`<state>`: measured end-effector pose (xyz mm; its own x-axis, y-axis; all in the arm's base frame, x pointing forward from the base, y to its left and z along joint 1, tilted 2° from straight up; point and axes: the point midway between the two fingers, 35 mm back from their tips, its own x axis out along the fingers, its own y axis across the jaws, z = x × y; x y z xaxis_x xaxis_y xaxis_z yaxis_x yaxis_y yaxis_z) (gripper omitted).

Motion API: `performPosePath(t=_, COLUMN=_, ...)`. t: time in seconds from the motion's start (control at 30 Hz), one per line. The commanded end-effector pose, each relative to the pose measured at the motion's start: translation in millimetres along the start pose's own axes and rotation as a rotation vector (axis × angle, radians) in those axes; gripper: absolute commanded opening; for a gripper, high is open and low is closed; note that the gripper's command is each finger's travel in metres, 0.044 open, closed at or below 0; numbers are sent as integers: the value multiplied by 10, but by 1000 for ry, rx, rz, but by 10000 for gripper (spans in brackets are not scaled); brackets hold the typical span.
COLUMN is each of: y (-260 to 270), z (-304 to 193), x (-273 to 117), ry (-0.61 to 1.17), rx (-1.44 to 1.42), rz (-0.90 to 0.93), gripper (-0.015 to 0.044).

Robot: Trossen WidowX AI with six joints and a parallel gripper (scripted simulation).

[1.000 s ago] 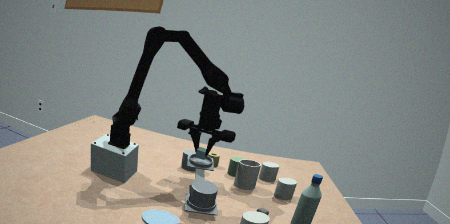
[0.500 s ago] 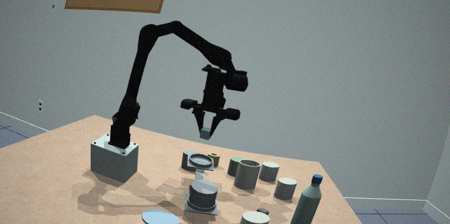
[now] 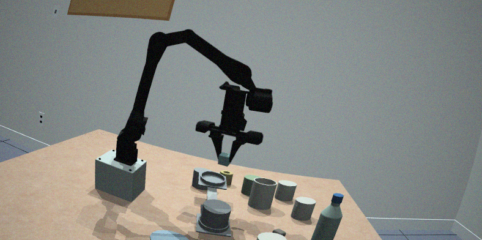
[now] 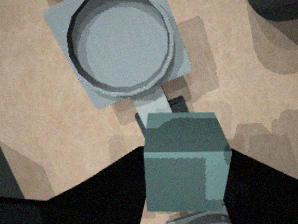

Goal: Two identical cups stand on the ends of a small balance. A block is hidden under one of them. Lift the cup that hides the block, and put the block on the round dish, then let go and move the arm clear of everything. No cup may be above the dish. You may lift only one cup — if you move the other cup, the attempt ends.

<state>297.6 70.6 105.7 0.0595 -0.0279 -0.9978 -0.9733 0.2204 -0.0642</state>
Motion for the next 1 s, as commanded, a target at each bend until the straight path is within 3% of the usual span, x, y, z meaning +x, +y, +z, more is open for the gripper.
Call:
performPosePath(t=0.0, y=-73, z=-109, x=62, ry=-1, rx=-4, rz=5, gripper=0)
performPosePath(t=0.97, y=-458, z=-1373, x=370, ry=16, rx=-4, rz=-12, gripper=0)
